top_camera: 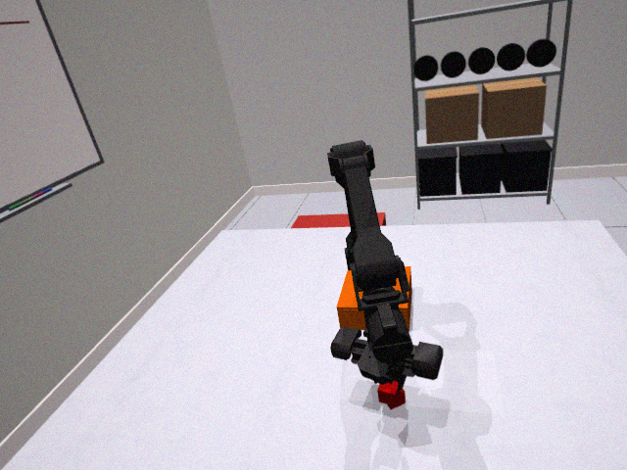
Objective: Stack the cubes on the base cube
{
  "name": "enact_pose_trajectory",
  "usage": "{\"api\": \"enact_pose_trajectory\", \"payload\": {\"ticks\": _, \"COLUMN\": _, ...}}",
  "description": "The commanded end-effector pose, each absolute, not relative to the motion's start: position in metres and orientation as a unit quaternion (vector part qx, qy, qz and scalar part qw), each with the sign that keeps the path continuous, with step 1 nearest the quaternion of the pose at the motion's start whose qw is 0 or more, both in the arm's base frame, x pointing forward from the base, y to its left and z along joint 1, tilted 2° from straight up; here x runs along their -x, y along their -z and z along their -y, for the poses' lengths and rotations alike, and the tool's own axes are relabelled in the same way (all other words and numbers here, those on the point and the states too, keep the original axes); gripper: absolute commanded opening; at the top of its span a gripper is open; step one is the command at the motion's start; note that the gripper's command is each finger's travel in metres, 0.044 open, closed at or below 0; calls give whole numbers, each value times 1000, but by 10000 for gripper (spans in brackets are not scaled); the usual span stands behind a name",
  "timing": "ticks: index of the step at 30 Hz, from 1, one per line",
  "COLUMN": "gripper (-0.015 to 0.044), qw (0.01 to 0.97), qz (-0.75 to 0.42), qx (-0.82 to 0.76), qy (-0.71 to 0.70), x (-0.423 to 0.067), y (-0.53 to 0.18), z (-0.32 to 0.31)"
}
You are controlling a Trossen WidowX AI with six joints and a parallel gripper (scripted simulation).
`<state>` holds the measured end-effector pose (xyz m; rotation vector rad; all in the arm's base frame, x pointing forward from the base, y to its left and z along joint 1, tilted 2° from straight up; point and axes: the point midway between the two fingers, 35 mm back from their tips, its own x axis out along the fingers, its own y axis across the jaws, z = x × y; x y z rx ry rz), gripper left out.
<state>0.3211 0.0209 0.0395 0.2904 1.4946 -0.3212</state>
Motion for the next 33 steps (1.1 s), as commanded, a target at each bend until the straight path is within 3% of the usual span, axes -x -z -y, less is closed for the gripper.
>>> {"api": "enact_pose_trajectory", "payload": {"ticks": 1, "gripper": 205, "qw": 716, "qz": -670, "qx": -132, "qy": 144, "x": -324, "y": -48, "z": -21}}
{"api": "enact_pose_trajectory", "payload": {"ticks": 33, "gripper": 205, "qw": 716, "qz": -670, "qx": -132, "qy": 144, "x": -322, "y": -89, "z": -22}}
